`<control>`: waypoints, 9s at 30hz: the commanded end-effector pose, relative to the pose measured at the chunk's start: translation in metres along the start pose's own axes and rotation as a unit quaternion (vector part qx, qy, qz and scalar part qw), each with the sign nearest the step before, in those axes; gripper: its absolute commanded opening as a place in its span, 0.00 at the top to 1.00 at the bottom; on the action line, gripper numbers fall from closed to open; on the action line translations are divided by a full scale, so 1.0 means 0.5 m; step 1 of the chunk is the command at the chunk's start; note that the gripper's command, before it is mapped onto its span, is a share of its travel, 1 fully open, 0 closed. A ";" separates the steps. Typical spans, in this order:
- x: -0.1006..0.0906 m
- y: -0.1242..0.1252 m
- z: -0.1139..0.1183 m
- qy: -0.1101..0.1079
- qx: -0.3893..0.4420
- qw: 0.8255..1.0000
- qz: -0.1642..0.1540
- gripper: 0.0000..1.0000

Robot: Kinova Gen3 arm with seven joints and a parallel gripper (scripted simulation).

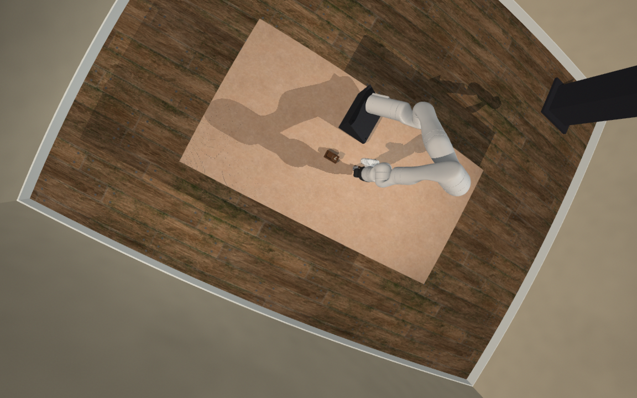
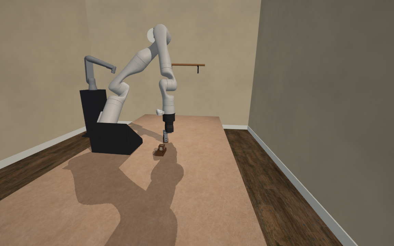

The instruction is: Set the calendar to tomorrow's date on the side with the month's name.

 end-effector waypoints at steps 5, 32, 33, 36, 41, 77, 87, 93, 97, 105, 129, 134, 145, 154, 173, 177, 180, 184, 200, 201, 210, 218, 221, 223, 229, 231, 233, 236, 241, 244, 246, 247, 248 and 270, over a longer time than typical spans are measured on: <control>-0.001 0.000 -0.001 0.001 0.000 1.000 0.000 0.43; -0.001 0.000 -0.001 0.001 0.000 1.000 0.000 0.13; -0.001 0.000 -0.001 0.001 0.000 1.000 0.000 0.13; -0.001 0.000 -0.001 0.001 0.000 1.000 0.000 0.13; -0.005 0.000 -0.001 0.001 0.000 1.000 0.000 0.13; -0.181 0.000 -0.001 0.001 0.000 1.000 0.000 0.00; -0.181 0.000 -0.001 0.001 0.000 1.000 0.000 0.00; -0.181 0.000 -0.001 0.001 0.000 1.000 0.000 0.00; -0.181 0.000 -0.001 0.001 0.000 1.000 0.000 0.00; -0.180 0.001 0.000 0.000 0.014 1.000 0.000 0.00; -0.169 0.013 0.014 -0.005 0.313 0.950 0.003 0.00; -0.165 0.013 0.015 -0.004 0.421 0.907 0.004 0.00; -0.160 0.008 0.008 -0.002 0.598 0.802 0.002 0.00; -0.159 0.005 0.001 0.000 0.674 0.739 -0.001 0.00; -0.158 0.003 -0.002 0.000 0.697 0.717 -0.002 0.13; -0.158 0.003 -0.002 0.000 0.697 0.717 -0.002 0.13; -0.158 0.003 -0.002 0.000 0.697 0.717 -0.002 0.13; -0.158 0.003 -0.002 0.000 0.697 0.717 -0.002 0.13; -0.158 0.003 -0.002 0.000 0.697 0.717 -0.002 0.13; -0.158 0.003 -0.002 0.000 0.697 0.717 -0.002 0.13; -0.155 0.003 -0.002 0.000 0.700 0.714 -0.001 0.13; -0.146 0.003 -0.002 0.000 0.706 0.708 -0.001 0.13; -0.140 0.003 -0.001 0.000 0.706 0.708 -0.001 0.13; -0.135 0.002 -0.001 0.000 0.706 0.708 -0.001 0.13; -0.117 0.002 -0.001 0.000 0.706 0.708 -0.001 0.13; -0.117 0.002 -0.001 0.000 0.706 0.708 -0.001 0.13; -0.111 0.002 -0.001 0.000 0.706 0.708 -0.001 0.13; -0.101 0.001 0.000 0.000 0.706 0.708 -0.001 0.13; -0.086 0.001 0.000 0.000 0.706 0.708 -0.001 0.13; -0.078 0.001 0.000 0.000 0.706 0.708 -0.001 0.13; -0.074 0.000 0.000 0.000 0.706 0.708 -0.001 0.13; -0.074 0.000 0.000 0.000 0.706 0.708 -0.001 0.13; -0.074 0.000 0.000 0.000 0.706 0.708 -0.001 0.13; -0.056 0.000 0.001 0.000 0.706 0.708 -0.001 0.13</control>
Point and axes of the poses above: the point where the finger pads meet when closed, its own x axis out along the fingers, its own z axis across the jaws, y = z × x, the point moved 1 cm from there along -x, back along the fingers, and after that the axes turned 11 degrees about -x, right-handed, at the moved point
